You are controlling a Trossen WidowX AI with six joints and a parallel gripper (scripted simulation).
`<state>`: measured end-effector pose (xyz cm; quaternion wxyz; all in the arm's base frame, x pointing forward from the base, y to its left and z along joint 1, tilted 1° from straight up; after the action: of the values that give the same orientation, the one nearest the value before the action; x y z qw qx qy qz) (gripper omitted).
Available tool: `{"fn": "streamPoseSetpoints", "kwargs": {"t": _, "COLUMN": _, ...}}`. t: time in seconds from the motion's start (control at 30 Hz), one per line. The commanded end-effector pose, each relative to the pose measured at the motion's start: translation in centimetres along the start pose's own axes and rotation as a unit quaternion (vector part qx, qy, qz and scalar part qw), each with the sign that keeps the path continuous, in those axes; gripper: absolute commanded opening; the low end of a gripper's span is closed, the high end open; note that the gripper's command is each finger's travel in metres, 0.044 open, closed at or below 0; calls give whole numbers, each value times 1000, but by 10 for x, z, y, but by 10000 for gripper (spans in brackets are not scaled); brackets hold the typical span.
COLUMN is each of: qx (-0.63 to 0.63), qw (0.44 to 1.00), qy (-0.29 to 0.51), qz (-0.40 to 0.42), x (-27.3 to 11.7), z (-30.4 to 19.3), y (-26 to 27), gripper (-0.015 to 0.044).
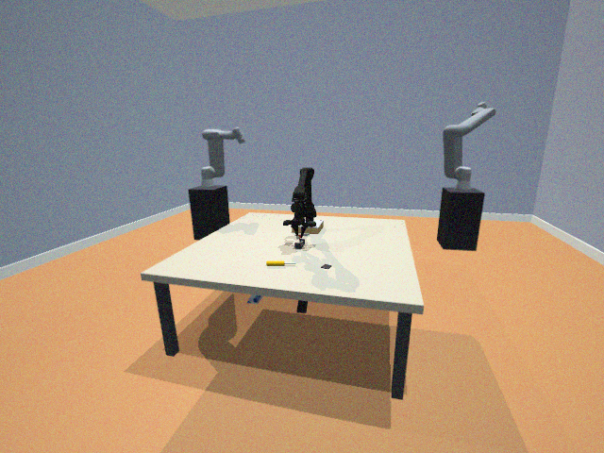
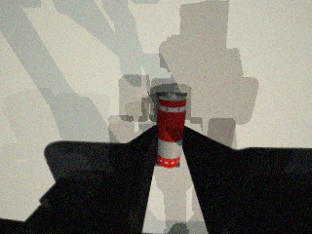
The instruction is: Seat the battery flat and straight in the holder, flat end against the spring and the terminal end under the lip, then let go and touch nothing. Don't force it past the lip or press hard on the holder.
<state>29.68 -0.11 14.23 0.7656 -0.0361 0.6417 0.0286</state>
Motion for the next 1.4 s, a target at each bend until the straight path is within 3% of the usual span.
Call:
{"fn": "streamPoseSetpoints", "kwargs": {"t": 0.0, "qx": 1, "qw": 1000, "qy": -22, "qz": -6, "x": 6, "z": -4, "y": 0, "gripper": 74}}
{"fn": "streamPoseSetpoints", "kwargs": {"t": 1.37, "qx": 2, "qw": 989, "qy": -147, "qz": -24, "x": 33, "z": -35, "y": 4, "gripper": 74}}
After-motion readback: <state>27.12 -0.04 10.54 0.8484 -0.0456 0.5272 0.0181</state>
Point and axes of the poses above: the point midway between the two fingers, 35 mm back from their tips, its own x axis out along the fingers, its own y axis across the jaws, z = x × y, the point moved 9 cm from there along -x, back along the fingers, and after that the axes turned 10 degrees about -x, right-handed, at the moved point
